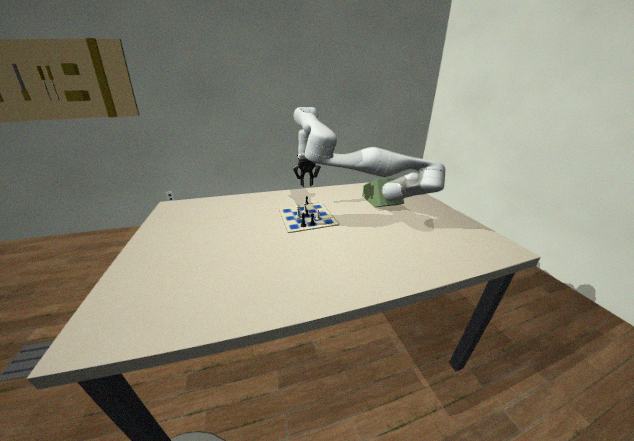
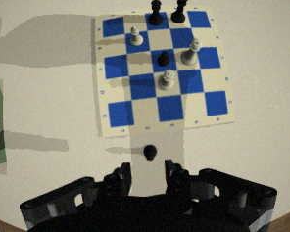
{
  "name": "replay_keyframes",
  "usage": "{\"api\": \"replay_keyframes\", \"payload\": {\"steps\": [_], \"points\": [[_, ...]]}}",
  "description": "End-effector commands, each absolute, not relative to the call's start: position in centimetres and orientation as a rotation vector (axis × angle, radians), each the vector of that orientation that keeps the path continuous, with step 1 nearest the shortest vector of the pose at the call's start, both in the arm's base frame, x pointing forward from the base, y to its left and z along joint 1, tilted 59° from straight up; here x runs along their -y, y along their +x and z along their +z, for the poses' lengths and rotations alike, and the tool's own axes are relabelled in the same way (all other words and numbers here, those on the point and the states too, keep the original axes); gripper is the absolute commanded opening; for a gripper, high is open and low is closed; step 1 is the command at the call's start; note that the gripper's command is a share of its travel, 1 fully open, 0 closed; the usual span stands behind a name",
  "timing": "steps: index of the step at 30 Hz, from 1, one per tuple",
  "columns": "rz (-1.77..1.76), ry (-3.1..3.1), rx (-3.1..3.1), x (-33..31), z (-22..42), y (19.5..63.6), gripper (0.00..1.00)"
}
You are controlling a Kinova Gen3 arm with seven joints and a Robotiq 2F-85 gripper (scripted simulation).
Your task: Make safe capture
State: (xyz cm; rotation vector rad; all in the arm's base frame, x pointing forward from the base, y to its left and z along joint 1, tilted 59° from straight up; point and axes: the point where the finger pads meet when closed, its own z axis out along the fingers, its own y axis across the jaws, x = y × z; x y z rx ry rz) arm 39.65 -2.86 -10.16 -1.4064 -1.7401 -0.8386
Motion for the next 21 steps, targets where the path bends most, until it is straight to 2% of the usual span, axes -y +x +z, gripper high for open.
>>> {"api": "replay_keyframes", "payload": {"steps": [1, 5, 6, 21], "points": [[-0.846, -1.412, 1.740, 3.49, -9.88, 39.86, 0.37], [-0.846, -1.412, 1.740, 3.63, -9.79, 39.88, 0.37], [-0.846, -1.412, 1.740, 3.63, -9.79, 39.88, 1.00], [-0.846, -1.412, 1.740, 3.63, -9.79, 39.88, 1.00]]}}
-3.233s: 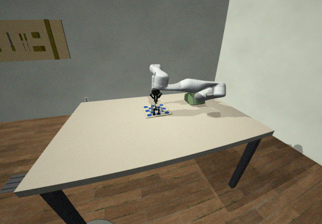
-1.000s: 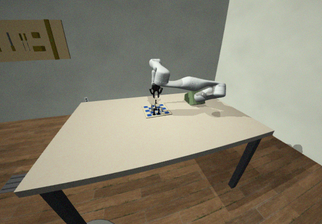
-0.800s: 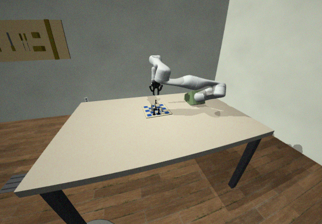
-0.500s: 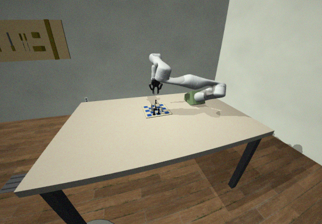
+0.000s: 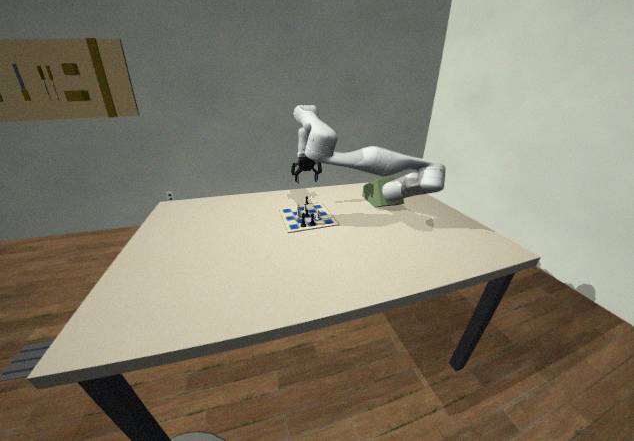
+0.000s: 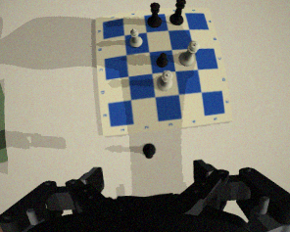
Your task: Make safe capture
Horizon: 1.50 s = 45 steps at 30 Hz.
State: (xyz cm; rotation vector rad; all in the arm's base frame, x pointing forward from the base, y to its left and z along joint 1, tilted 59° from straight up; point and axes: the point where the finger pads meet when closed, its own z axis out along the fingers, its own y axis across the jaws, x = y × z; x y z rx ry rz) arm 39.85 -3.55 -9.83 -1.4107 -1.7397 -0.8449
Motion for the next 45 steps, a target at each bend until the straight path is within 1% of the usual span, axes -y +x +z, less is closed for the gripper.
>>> {"api": "replay_keyframes", "payload": {"steps": [1, 6, 10, 12, 19, 24, 25, 45], "points": [[-0.846, -1.412, 1.740, 3.6, -9.8, 39.9, 1.00], [-0.848, -1.409, 1.745, 3.6, -9.7, 39.9, 1.00], [-0.891, -1.344, 1.815, 2.8, -7.8, 40.5, 1.00], [-0.891, -1.344, 1.815, 2.8, -7.8, 40.5, 1.00], [-1.035, -1.106, 2.032, -0.3, -1.4, 41.8, 1.00], [-1.066, -1.052, 2.073, -1.0, -0.1, 41.9, 1.00], [-1.066, -1.052, 2.073, -1.0, -0.1, 41.9, 0.41], [-1.066, -1.052, 2.073, -1.0, -0.1, 41.9, 0.41]]}}
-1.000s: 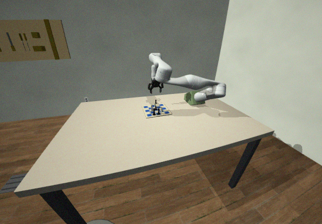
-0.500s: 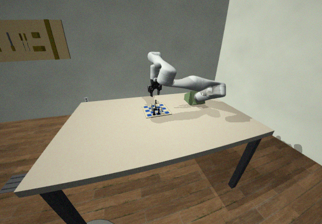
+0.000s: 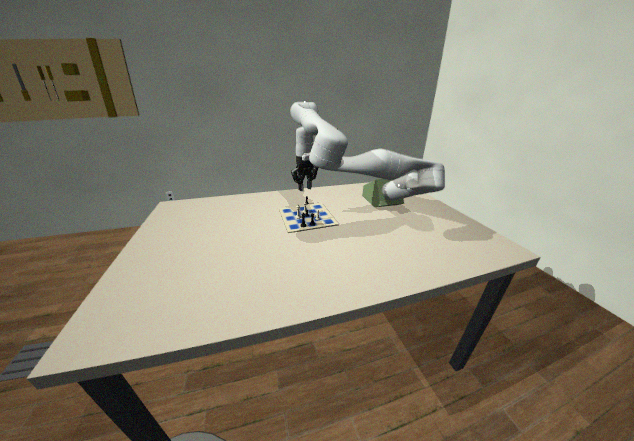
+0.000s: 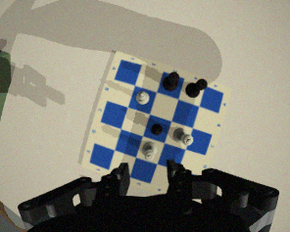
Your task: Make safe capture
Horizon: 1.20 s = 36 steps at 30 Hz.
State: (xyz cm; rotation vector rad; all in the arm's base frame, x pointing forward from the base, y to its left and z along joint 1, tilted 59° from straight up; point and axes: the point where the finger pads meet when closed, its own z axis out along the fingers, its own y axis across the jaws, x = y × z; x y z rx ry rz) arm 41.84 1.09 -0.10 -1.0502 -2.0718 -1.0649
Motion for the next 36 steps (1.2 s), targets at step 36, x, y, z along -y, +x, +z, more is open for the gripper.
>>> {"api": "replay_keyframes", "payload": {"steps": [36], "points": [[-1.063, -1.054, 2.075, -1.70, -0.48, 41.78, 0.41]]}}
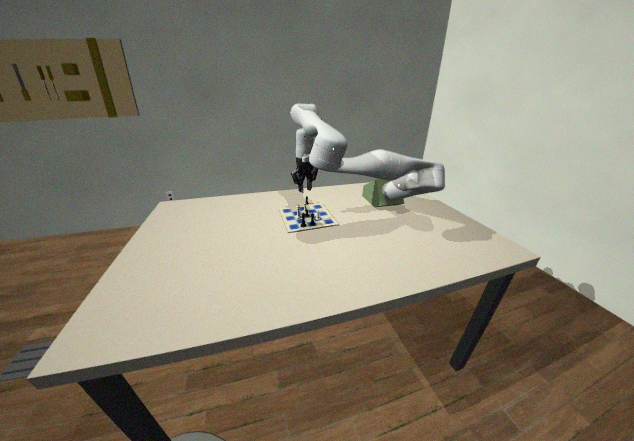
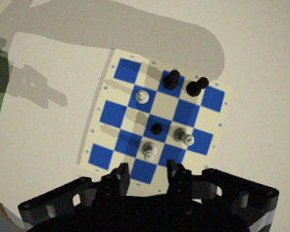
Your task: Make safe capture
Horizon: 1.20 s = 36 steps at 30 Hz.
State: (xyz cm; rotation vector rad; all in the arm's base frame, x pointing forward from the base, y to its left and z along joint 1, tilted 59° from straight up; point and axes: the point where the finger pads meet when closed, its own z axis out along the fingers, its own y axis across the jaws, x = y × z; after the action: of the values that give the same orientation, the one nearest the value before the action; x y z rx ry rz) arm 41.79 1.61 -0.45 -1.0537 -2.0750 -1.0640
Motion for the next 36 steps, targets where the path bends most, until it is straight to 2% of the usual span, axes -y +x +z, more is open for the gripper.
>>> {"api": "replay_keyframes", "payload": {"steps": [1, 36], "points": [[-1.063, -1.054, 2.075, -1.8, -0.5, 41.8, 0.41], [-1.063, -1.054, 2.075, -5.2, -2.6, 41.3, 0.41]]}}
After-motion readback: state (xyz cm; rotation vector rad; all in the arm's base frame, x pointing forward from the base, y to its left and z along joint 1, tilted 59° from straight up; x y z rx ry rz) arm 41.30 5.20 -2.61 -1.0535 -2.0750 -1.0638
